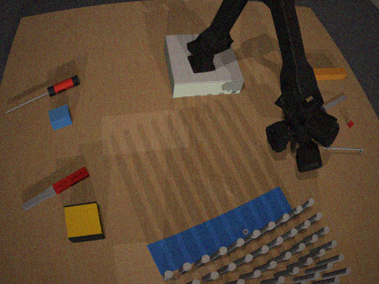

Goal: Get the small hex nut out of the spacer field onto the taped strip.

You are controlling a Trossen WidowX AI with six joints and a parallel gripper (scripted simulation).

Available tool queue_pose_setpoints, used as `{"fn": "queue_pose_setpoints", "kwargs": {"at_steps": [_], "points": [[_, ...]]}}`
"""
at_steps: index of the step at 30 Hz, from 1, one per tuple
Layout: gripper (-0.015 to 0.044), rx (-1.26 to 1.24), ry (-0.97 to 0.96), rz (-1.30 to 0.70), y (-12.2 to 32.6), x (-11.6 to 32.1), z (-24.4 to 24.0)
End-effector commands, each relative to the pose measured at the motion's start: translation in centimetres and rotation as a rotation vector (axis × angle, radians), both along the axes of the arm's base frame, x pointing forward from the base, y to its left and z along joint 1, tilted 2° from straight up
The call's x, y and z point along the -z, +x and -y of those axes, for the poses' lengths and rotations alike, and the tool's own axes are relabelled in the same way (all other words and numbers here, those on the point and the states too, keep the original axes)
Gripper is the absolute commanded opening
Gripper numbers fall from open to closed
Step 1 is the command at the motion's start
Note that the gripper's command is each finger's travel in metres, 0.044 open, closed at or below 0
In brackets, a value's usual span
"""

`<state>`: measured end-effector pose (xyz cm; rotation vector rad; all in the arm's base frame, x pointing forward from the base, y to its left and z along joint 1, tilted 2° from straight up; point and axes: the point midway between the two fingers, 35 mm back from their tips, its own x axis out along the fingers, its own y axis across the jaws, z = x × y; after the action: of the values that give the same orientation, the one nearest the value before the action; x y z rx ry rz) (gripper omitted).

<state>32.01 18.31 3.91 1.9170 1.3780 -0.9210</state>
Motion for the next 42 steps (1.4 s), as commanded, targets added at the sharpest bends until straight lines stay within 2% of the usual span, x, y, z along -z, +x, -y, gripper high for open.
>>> {"fn": "queue_pose_setpoints", "kwargs": {"at_steps": [1, 35, 42], "points": [[0.0, -0.007, 0.003, -0.003, -0.2, 0.6, 0.0], [0.0, -0.007, 0.003, -0.004, -0.9, 3.9, 0.3], [0.0184, 0.0, -0.001, -0.002, -0.6, 3.5, 0.3]]}}
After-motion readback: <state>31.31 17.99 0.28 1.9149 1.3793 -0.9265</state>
